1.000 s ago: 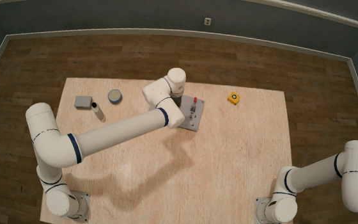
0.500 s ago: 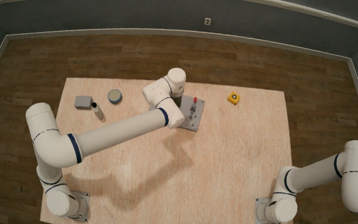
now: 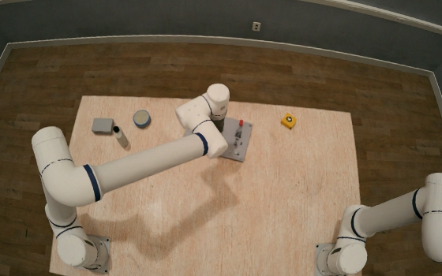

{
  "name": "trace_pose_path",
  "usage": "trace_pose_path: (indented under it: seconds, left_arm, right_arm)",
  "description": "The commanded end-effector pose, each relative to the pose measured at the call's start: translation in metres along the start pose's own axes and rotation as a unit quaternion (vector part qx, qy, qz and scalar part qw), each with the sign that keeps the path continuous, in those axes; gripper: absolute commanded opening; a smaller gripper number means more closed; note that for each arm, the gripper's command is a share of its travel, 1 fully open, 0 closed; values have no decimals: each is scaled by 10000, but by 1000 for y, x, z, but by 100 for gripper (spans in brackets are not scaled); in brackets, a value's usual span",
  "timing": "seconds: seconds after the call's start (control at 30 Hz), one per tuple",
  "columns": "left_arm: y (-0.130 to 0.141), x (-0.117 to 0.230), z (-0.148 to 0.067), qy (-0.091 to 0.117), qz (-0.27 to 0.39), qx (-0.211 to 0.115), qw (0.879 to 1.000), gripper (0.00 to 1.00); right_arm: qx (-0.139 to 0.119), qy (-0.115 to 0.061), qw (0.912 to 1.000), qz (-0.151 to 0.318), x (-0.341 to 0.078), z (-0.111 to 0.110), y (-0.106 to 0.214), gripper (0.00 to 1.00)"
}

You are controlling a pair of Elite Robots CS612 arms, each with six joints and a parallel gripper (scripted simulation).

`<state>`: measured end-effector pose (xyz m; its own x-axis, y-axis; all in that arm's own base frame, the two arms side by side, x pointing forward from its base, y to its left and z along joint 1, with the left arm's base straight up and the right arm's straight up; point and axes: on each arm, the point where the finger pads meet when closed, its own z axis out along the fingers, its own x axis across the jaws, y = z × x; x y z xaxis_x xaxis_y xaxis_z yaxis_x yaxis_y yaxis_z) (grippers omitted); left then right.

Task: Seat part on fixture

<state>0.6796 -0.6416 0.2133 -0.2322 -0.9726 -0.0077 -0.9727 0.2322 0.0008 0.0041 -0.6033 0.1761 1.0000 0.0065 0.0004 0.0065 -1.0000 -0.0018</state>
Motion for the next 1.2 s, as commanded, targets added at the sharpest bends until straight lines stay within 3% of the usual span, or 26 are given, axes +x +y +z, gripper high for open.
trace_pose_path:
  seconds: [0.0, 0.87, 1.0, 1.17]
  left_arm:
    - [-1, 0, -2, 8, -1, 9, 10000, 0]
    - [-1, 0, 1, 27, 2, 6, 10000, 0]
    - [-1, 0, 17, 39, 4, 4, 10000, 0]
    - [-1, 1, 55, 39, 4, 4, 10000, 0]
  right_arm:
    - [-9, -2, 10000, 0, 0, -1, 1, 100]
    - [-9, -2, 10000, 0, 0, -1, 1, 100]
    - [-9, -2, 10000, 0, 0, -1, 1, 100]
    - [-9, -2, 10000, 0, 0, -1, 1, 100]
